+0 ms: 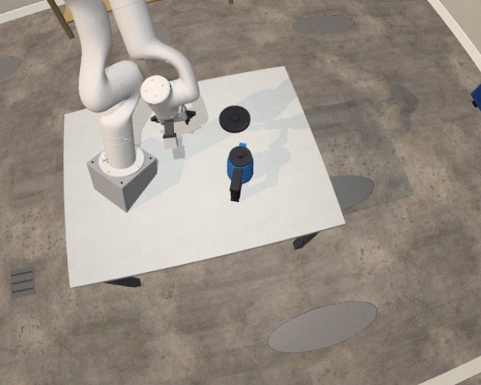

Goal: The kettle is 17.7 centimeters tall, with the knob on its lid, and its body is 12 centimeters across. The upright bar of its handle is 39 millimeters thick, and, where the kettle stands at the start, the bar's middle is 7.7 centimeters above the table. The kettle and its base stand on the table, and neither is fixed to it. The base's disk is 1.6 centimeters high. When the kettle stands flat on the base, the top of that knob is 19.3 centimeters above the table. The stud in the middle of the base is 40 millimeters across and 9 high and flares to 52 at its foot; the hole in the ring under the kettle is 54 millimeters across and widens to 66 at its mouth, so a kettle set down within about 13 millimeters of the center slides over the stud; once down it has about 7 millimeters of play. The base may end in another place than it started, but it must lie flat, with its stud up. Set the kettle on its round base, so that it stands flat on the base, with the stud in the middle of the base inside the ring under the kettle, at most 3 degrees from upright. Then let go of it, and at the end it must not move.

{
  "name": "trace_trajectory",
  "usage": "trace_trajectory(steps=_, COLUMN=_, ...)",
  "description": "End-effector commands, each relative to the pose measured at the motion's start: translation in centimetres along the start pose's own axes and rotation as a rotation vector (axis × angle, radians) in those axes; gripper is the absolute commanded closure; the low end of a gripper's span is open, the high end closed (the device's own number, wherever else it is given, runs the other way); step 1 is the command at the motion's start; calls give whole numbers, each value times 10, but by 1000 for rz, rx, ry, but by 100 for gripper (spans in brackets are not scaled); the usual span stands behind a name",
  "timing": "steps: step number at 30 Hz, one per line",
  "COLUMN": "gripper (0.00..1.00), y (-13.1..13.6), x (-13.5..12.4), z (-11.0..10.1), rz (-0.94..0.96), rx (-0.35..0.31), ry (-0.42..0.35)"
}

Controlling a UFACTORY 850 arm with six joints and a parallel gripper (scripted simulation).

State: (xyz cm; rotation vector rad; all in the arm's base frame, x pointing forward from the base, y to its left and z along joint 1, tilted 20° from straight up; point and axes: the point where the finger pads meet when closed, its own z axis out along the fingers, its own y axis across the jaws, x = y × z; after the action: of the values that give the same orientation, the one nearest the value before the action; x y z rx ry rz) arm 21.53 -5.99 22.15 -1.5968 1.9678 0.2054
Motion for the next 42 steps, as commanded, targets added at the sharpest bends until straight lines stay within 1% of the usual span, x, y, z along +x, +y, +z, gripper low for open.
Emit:
trace_trajectory(steps=1, gripper=19, y=2, x=1, z=-2, rz=51, rx=-25, ry=52)
trace_trajectory(steps=3, gripper=19, y=3, x=1, z=-3, rz=67, rx=-29, ry=68)
trace_trajectory(steps=5, gripper=19, y=3, x=1, z=-3, rz=67, rx=-29, ry=68)
trace_trajectory(steps=20, gripper=19, y=4, x=4, z=-9, rz=166, rx=-31, ry=171)
trace_trajectory(steps=22, gripper=19, y=4, x=4, z=-9, rz=166, rx=-31, ry=171)
trace_trajectory(steps=37, gripper=19, y=2, x=6, z=-14, rz=234, rx=-10, ry=243)
trace_trajectory(steps=42, gripper=19, y=1, x=7, z=-15, rz=244, rx=-5, ry=253)
